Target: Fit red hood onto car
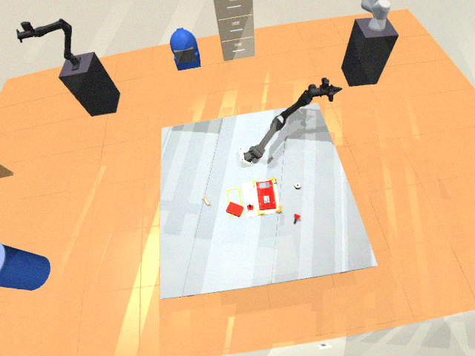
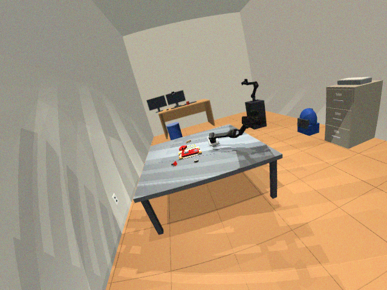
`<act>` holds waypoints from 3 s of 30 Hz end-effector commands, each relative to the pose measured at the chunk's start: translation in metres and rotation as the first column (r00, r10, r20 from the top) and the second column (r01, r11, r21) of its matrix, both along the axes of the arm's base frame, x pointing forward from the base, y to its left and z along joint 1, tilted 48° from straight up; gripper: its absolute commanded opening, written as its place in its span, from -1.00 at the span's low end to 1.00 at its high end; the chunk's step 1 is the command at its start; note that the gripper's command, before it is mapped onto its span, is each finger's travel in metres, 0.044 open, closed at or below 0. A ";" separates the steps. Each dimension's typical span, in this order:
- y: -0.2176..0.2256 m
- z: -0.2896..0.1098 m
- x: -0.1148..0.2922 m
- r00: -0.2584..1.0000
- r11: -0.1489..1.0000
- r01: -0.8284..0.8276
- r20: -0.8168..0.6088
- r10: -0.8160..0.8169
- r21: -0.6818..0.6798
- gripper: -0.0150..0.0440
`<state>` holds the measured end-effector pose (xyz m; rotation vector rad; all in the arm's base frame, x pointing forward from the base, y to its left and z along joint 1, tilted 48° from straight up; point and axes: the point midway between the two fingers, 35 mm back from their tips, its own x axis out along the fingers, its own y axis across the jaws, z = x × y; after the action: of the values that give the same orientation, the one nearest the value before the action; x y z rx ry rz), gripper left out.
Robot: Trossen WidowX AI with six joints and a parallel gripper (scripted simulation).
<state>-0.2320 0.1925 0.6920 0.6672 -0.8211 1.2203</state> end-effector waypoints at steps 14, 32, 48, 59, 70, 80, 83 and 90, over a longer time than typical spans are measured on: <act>-0.055 0.044 0.108 0.977 0.971 0.208 -0.080 -0.199 0.118 0.75; -0.156 0.045 0.303 0.722 0.765 0.644 -0.331 -0.607 0.000 1.00; -0.240 -0.004 0.456 0.466 0.618 0.758 -0.489 -0.737 -0.209 1.00; -0.279 -0.080 0.558 0.253 0.473 0.709 -0.437 -0.863 -0.523 1.00; -0.314 -0.188 0.639 0.108 0.405 0.495 -0.408 -0.906 -0.768 1.00; -0.345 -0.326 0.696 0.116 0.249 0.128 -0.235 -0.965 -0.960 1.00; -0.351 -0.373 0.705 0.164 0.200 0.000 -0.197 -0.967 -0.980 1.00; -0.357 -0.480 0.709 0.334 0.091 -0.262 -0.179 -0.925 -0.961 1.00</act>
<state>0.4779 -0.1643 0.2482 -0.1599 0.7091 0.2607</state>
